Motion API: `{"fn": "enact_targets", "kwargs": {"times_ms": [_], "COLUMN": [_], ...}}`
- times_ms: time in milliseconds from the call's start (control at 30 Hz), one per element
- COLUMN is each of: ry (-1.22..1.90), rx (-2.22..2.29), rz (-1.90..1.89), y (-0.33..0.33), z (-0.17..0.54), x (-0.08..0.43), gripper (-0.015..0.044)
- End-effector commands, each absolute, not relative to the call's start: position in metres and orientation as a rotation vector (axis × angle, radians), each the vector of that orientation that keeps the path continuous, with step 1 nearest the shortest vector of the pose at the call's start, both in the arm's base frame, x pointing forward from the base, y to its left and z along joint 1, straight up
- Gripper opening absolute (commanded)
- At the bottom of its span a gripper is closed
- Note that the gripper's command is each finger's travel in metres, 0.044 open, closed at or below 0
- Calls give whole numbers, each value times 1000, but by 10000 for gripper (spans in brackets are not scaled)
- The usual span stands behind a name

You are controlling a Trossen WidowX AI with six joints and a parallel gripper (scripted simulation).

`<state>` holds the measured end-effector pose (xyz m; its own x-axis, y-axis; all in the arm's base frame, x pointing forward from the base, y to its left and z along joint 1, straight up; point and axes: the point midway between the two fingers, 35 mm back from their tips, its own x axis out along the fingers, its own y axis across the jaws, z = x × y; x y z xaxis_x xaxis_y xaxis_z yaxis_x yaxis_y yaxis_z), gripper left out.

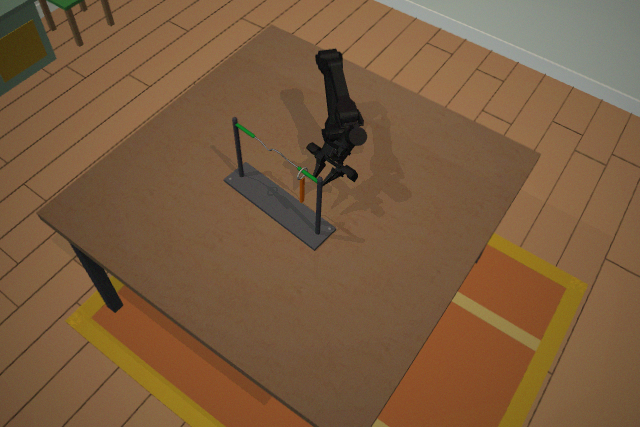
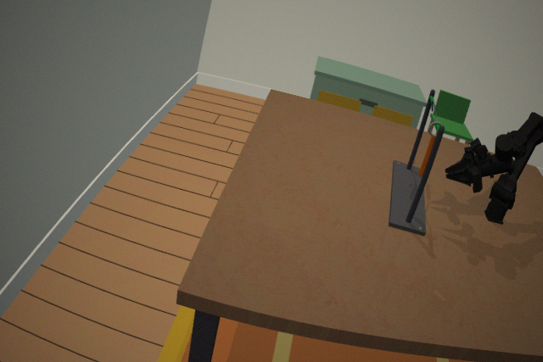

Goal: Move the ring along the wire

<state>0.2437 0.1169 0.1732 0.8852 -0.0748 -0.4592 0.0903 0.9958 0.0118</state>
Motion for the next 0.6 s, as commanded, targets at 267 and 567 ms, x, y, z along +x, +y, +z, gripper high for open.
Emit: {"fn": "enact_targets", "kwargs": {"times_ms": [267, 567], "ry": [470, 479], "rx": [40, 39], "rz": [-89, -86], "y": [116, 119], "z": [176, 181], "x": [243, 229], "gripper": [160, 239]}}
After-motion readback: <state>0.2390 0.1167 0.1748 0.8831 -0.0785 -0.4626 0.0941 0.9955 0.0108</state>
